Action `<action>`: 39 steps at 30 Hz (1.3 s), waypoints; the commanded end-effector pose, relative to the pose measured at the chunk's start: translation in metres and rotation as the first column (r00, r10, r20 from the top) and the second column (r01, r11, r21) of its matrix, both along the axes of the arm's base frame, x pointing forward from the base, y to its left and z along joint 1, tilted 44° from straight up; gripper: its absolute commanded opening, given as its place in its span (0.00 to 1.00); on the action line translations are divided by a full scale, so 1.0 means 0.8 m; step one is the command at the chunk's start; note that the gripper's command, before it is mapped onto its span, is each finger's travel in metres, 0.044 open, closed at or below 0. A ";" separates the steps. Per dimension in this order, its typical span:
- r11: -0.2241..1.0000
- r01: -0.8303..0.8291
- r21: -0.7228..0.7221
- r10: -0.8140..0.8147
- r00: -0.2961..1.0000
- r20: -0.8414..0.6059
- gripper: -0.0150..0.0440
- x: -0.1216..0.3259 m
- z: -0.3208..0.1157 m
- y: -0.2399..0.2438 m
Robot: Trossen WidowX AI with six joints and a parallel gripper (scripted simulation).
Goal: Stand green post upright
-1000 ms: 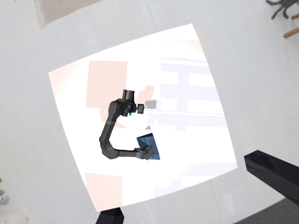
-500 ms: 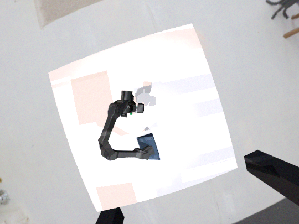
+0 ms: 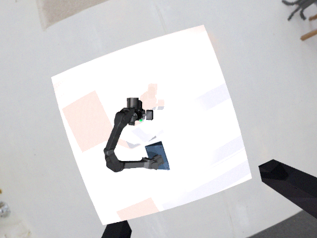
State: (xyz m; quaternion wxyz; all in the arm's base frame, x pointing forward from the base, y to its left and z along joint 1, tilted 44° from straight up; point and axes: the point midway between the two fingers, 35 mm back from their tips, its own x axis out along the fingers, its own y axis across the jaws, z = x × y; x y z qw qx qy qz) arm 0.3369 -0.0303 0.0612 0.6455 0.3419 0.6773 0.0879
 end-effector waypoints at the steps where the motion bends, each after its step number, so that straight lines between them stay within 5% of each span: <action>1: 1.000 0.007 -0.027 -0.006 1.000 0.006 0.29 -0.001 -0.005 0.000; 39: 0.973 0.071 -0.221 -0.045 0.992 0.120 0.29 0.005 -0.035 0.004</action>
